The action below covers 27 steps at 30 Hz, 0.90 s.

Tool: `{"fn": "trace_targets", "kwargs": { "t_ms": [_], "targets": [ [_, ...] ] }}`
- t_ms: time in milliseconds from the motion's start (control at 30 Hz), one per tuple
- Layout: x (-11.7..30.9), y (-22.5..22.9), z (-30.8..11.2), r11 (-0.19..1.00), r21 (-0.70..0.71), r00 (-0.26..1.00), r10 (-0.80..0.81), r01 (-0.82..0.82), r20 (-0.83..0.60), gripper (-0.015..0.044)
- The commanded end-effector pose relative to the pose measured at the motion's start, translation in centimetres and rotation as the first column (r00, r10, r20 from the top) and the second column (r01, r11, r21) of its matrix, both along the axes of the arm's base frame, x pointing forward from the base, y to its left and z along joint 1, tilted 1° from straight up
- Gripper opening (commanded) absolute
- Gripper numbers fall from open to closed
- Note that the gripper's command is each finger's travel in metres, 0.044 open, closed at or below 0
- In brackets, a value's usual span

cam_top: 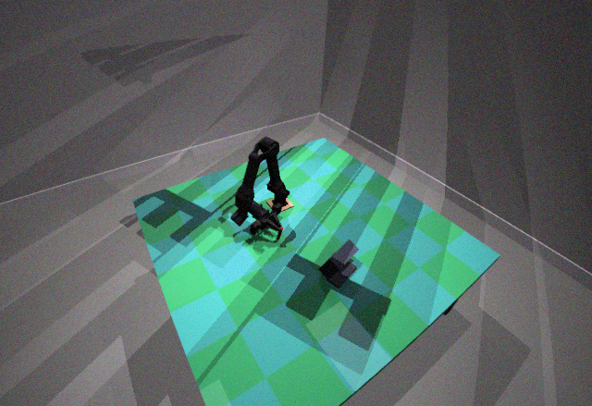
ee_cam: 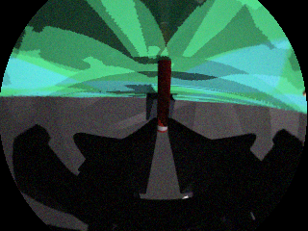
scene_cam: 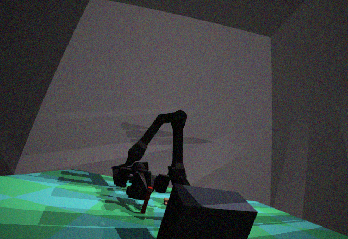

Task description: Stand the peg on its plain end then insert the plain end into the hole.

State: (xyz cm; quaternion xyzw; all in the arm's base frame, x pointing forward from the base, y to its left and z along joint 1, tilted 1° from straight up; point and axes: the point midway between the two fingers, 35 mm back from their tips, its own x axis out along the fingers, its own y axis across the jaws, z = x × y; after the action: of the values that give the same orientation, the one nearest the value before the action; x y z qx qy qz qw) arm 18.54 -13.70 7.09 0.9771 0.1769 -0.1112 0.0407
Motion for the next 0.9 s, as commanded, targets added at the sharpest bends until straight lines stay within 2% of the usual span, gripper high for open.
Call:
{"fn": "trace_targets", "kwargs": {
  "t_ms": [0, 867],
  "targets": [
    [-0.13, -0.06, -0.17, 1.000, 0.001, 1.000, 0.000, 0.000, -0.001, 0.0049],
    [-0.68, -0.35, -0.33, 0.999, -0.032, 1.000, 0.000, 0.001, 0.024, 0.0049]
  ]
}}
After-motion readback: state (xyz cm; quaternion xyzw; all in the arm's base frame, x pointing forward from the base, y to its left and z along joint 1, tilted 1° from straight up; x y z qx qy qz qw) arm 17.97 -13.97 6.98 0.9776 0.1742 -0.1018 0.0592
